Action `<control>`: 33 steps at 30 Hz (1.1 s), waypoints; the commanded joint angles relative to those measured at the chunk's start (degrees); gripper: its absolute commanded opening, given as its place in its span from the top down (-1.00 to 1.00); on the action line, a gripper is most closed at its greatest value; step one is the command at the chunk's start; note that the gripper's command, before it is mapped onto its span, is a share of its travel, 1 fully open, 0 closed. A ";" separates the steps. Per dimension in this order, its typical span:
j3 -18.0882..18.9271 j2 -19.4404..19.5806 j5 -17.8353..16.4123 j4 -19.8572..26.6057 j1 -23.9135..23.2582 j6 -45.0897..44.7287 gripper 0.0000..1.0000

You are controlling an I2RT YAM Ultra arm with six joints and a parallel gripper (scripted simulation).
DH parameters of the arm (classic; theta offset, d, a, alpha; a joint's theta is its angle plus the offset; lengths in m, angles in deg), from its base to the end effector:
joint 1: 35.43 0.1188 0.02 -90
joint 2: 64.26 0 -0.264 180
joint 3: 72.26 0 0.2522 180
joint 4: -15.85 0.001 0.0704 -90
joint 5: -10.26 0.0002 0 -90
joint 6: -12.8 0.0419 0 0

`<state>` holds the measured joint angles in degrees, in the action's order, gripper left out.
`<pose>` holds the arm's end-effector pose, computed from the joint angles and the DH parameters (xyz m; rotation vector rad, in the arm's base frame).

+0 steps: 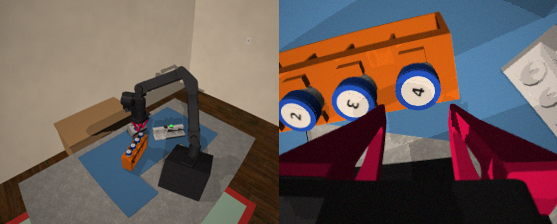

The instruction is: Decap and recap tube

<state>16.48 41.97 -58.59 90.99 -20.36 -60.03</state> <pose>0.3215 0.0719 0.1871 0.0426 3.0309 -0.5630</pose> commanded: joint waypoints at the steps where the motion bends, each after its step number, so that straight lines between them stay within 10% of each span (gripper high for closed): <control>1: 2.25 0.14 0.13 1.03 -2.24 6.61 1.00; 23: 17.04 11.89 -0.35 -3.24 -20.78 -7.78 1.00; 33: 17.59 12.42 -0.39 -3.40 -21.25 -8.28 1.00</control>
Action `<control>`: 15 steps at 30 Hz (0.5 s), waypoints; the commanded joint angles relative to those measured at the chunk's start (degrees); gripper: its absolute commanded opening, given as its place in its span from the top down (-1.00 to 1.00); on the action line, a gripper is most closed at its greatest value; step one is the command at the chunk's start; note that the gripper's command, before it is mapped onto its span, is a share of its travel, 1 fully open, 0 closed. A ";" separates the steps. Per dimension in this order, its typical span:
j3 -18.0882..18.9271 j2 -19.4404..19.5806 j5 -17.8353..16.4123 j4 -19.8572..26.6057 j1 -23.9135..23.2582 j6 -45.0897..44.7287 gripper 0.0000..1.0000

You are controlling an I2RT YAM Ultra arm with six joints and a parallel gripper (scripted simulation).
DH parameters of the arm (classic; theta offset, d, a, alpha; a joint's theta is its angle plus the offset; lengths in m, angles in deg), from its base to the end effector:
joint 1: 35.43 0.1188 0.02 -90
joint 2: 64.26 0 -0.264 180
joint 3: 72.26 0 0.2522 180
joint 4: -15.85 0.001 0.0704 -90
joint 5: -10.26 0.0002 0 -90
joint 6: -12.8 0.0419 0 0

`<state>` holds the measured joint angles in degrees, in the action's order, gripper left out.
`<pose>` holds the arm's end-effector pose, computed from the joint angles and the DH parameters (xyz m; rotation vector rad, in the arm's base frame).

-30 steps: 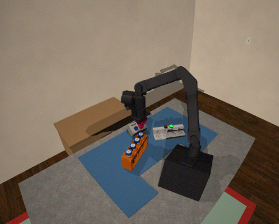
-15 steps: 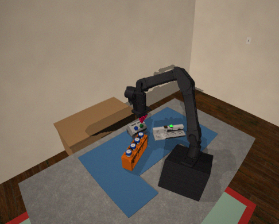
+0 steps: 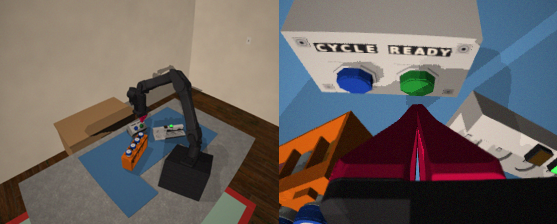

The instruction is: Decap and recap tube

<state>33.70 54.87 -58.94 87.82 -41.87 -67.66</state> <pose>0.3991 -0.0590 0.1828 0.4400 2.9665 -0.5468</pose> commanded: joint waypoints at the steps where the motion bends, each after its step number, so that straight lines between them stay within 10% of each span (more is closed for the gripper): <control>1: 0.01 -0.28 -0.05 -0.84 0.09 -0.83 1.00; 15: -1.72 0.74 -0.13 -3.88 -0.67 -1.64 1.00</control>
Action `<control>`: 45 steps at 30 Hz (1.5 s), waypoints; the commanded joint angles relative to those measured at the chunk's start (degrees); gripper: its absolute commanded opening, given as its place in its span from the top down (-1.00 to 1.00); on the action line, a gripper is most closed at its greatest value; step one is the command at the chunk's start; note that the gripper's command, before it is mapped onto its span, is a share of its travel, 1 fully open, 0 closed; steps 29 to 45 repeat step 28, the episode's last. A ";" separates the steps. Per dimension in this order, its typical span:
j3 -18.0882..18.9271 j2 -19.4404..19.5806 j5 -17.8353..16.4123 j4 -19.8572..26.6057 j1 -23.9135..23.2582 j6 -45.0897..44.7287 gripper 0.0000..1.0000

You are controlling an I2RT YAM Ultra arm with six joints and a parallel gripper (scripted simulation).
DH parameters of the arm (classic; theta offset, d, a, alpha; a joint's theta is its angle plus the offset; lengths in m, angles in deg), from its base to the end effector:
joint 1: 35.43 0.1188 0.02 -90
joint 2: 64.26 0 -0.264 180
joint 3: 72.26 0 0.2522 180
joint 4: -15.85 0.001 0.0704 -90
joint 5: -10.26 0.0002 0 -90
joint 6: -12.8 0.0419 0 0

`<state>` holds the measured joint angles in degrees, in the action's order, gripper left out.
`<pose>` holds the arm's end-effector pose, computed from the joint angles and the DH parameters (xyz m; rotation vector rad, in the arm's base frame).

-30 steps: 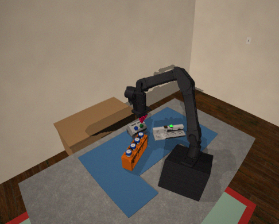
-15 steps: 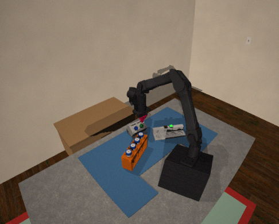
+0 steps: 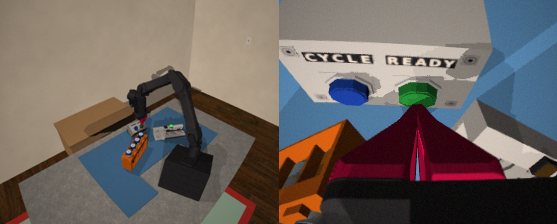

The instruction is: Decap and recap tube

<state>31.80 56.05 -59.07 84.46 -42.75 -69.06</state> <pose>0.3999 -0.0653 0.1670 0.4280 2.9708 -0.5464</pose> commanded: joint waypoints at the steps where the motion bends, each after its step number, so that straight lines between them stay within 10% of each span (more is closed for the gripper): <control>1: 0.21 -0.44 0.01 -0.48 0.21 -0.23 1.00; 45: -1.18 0.58 -0.06 -3.15 -0.48 -0.96 1.00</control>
